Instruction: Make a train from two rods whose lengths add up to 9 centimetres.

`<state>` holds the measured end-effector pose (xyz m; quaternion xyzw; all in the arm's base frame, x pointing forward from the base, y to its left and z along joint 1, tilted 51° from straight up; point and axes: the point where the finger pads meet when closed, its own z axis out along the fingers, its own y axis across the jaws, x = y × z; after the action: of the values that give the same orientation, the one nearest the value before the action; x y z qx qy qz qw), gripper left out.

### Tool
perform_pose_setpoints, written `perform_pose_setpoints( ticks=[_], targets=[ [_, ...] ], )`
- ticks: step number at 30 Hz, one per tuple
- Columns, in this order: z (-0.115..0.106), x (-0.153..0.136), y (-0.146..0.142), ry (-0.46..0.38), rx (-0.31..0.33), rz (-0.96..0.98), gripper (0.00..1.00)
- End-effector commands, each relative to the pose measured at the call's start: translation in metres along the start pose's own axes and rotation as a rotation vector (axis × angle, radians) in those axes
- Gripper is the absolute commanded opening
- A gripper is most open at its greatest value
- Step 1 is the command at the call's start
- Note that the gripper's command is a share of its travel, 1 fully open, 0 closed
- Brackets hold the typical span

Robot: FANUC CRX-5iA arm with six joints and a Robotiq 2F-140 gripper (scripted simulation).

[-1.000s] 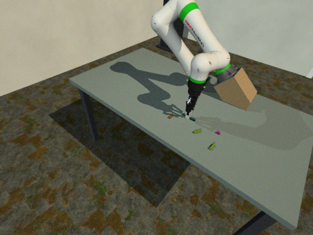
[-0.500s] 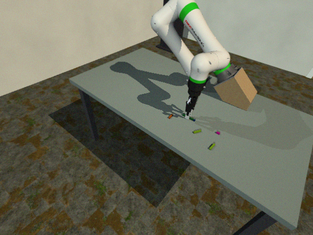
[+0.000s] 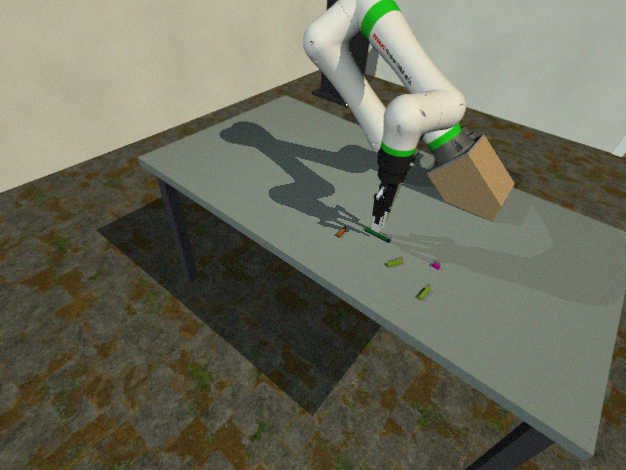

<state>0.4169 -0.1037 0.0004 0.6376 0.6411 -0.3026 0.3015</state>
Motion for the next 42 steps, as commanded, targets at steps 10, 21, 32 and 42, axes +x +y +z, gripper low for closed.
perform_pose_setpoints(
  ticks=[10, 21, 32, 42],
  targets=[
    [-0.050, 0.000, 0.000, 0.000, 0.000, 0.000, 0.15],
    [-0.059, 0.000, 0.000, 0.000, 0.000, 0.000, 1.00],
    [-0.059, 0.000, 0.000, 0.000, 0.000, 0.000, 1.00],
    [-0.059, 0.000, 0.000, 0.000, 0.000, 0.000, 1.00]
  ],
)
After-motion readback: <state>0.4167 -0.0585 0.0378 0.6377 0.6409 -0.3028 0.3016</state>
